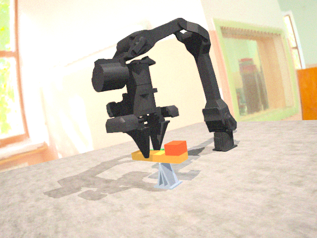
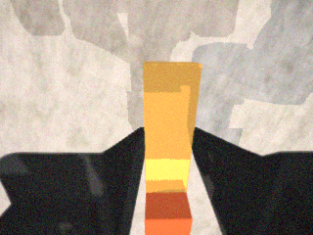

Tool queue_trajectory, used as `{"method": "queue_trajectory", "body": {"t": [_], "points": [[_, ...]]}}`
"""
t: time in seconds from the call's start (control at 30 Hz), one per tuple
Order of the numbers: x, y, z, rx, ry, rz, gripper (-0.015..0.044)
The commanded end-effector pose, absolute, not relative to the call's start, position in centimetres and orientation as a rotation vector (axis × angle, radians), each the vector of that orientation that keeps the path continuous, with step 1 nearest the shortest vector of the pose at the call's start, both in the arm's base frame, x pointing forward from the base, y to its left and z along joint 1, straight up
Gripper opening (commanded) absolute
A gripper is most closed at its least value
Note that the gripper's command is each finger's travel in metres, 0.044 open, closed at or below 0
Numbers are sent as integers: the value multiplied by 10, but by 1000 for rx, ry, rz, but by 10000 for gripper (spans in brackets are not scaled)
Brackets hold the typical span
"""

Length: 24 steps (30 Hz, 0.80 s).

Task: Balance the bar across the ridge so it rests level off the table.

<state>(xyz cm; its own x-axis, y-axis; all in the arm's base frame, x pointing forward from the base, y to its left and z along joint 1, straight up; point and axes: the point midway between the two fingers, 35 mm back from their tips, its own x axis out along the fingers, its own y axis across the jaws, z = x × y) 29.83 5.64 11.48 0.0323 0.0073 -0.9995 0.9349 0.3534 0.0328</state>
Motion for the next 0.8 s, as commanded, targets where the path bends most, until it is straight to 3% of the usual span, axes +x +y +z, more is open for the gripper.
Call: {"method": "queue_trajectory", "body": {"t": [0.0, 0.77], "points": [[298, 56, 113, 957, 1335, -921, 0], [298, 56, 111, 957, 1335, -921, 0]]}}
